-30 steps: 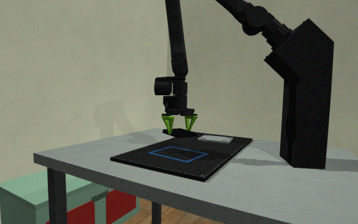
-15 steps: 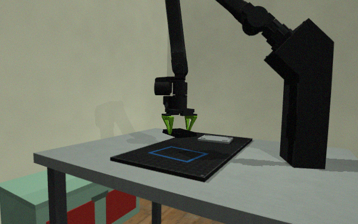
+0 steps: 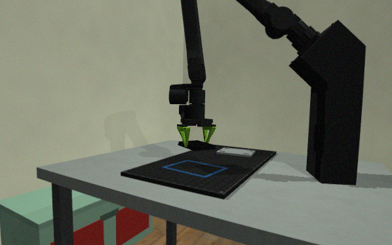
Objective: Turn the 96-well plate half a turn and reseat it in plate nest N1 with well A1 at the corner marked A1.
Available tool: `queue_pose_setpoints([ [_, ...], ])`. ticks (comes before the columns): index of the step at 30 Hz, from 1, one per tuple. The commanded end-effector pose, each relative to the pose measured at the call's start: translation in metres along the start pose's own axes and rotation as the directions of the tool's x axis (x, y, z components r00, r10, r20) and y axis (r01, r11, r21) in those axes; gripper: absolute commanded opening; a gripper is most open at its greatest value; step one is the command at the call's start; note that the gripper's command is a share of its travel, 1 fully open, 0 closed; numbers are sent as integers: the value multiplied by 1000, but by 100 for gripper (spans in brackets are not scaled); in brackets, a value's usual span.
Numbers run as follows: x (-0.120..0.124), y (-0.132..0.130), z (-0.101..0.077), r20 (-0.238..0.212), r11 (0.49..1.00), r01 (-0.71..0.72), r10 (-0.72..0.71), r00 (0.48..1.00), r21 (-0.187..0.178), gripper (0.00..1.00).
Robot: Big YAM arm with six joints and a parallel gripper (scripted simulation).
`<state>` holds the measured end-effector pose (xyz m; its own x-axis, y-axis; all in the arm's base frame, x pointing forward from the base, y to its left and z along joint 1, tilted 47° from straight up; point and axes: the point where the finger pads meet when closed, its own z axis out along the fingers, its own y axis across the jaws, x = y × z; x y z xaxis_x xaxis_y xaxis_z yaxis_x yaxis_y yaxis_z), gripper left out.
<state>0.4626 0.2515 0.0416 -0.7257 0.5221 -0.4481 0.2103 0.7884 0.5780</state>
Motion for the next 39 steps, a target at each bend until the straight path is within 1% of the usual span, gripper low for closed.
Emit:
queue_pose_setpoints([
  [1, -9, 11, -10, 19, 998, -66, 67, 998, -24, 0],
  [4, -9, 11, -10, 16, 986, -166, 166, 986, -26, 0],
  [8, -9, 10, -10, 13, 955, -295, 296, 955, -27, 0],
  [11, -9, 10, -9, 11, 921, -389, 390, 921, -28, 0],
  [15, -9, 10, -9, 7, 861, -508, 508, 861, -28, 0],
  [17, -9, 10, -9, 7, 861, -508, 508, 861, -28, 0],
  [20, -9, 10, -9, 4, 813, -582, 582, 813, -28, 0],
  [39, -9, 10, -9, 4, 813, -582, 582, 813, -29, 0],
])
